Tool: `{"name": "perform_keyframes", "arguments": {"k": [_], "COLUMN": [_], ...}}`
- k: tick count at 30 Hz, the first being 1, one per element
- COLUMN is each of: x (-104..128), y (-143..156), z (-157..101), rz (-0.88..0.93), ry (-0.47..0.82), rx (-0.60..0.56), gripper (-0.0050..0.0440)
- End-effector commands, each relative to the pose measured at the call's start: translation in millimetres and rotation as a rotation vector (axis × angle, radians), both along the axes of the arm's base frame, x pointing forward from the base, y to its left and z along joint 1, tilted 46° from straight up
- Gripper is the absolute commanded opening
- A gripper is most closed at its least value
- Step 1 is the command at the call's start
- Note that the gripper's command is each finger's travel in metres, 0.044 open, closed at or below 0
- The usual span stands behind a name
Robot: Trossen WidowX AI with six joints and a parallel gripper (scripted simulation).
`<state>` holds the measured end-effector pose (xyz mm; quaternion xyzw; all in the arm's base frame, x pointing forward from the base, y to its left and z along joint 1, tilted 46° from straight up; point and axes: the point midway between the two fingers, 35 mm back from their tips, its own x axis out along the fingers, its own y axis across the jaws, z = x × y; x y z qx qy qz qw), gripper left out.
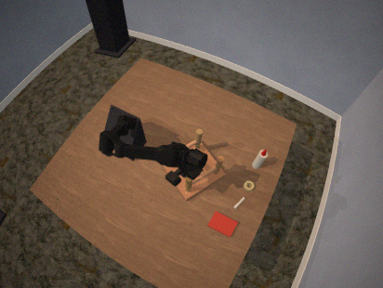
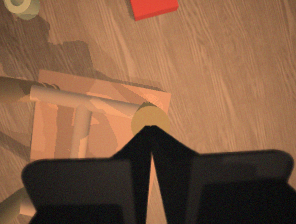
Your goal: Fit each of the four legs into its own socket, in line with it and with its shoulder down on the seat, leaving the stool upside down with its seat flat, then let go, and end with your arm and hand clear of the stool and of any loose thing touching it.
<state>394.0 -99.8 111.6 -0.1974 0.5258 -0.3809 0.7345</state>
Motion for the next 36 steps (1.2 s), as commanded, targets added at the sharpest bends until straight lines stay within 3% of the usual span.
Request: {"name": "perform_keyframes", "arguments": {"k": [1,11,14,18,20,32,36], "x": [3.1,4.1,-5.2,-36.7,-36.7,-141.7,-146.2], "y": [5.7,11.5,17.1,45.4,45.4,97.3,98.6], "z": [7.7,14.5,6.3,-8.6,-8.6,-37.4,-38.0], "rz": [0.0,0.001,0.004,0.01,0.01,0.095,0.1], "ry": [-0.013,-0.017,-0.006,0.0,0.0,0.1,0.104], "rx": [-0.005,-0.008,0.004,0.033,0.033,0.021,0.018], "gripper": [0.0,0.0,0.0,0.0,0.0,0.0,0.0]}}
